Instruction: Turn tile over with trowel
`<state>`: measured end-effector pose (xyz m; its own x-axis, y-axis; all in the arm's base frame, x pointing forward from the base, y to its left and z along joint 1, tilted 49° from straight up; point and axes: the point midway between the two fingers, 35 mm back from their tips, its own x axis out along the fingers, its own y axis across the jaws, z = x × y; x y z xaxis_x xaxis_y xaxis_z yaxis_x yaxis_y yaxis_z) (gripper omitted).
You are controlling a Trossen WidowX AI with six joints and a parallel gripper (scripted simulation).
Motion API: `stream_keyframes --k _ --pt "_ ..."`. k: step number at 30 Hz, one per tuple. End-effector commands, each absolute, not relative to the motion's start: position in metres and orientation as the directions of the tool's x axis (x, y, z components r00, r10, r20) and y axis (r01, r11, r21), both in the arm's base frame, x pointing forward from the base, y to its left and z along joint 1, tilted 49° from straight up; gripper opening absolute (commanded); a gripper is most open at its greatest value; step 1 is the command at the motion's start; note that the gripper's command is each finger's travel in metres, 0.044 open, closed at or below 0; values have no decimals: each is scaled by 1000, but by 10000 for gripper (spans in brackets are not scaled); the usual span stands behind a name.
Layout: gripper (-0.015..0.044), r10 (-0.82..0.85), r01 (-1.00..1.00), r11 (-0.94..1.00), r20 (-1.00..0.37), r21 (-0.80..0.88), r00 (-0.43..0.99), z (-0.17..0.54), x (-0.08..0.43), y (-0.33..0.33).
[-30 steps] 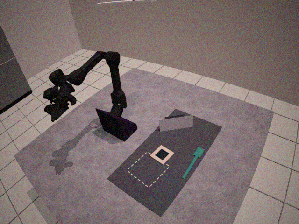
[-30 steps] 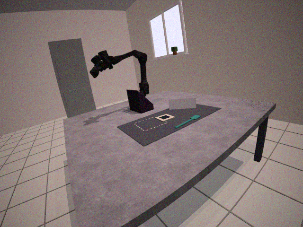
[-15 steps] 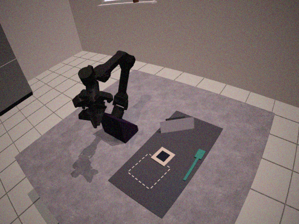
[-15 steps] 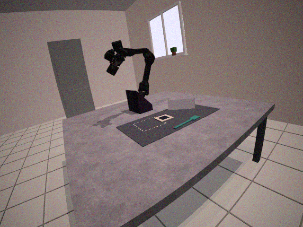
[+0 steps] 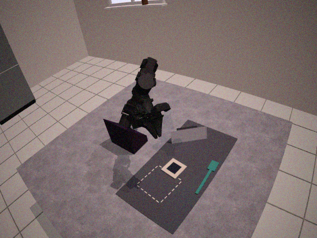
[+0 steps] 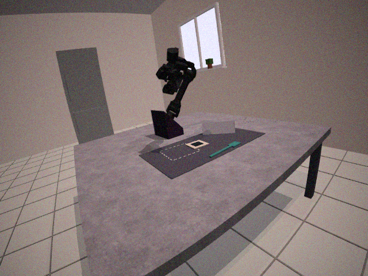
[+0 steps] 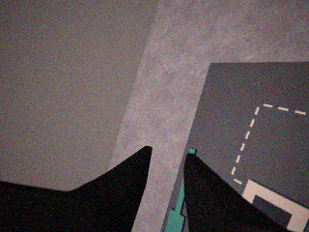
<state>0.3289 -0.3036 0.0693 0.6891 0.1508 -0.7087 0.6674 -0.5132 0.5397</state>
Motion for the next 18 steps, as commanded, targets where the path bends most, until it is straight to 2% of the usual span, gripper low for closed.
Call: stream_keyframes --k 1,6,18 --pt "100 239 696 -508 -693 508 680 90 360 -260" --pt "100 314 718 -545 -689 432 653 104 379 -223" --pt "100 539 770 -635 -679 63 499 152 410 -92"
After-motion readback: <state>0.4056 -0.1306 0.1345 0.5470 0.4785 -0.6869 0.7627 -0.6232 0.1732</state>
